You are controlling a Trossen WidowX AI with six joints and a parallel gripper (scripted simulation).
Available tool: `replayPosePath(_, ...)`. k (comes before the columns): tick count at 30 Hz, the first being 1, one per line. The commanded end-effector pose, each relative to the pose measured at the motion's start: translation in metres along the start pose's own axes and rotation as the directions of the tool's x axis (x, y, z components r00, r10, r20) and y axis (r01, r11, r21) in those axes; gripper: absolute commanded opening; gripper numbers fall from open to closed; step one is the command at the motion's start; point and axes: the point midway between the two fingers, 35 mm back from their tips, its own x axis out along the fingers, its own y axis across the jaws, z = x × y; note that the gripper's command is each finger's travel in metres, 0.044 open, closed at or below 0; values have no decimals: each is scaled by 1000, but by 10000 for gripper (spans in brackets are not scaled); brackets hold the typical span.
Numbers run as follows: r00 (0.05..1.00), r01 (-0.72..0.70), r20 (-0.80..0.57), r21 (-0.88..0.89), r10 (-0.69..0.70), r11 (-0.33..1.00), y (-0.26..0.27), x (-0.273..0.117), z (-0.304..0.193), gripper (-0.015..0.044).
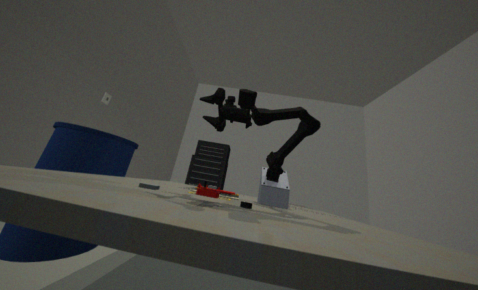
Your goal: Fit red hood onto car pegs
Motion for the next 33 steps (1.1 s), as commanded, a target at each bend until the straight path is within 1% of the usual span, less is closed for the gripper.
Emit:
replayPosePath(1, 994, 26, -100, -86, -35, 996, -45, 5, -37, 440)
replayPosePath(4, 980, 36, -185, -161, -66, 986, -86, 2, -67, 440)
replayPosePath(8, 948, 31, -299, -258, -110, 966, -141, -13, -103, 440)
replayPosePath(12, 900, 7, -406, -347, -157, 938, -194, -42, -131, 440)
replayPosePath(16, 841, -32, -502, -421, -203, 907, -239, -78, -149, 440)
replayPosePath(18, 830, -40, -517, -431, -211, 901, -246, -85, -152, 440)
replayPosePath(33, 830, -40, -517, -431, -210, 902, -248, -84, -159, 440)
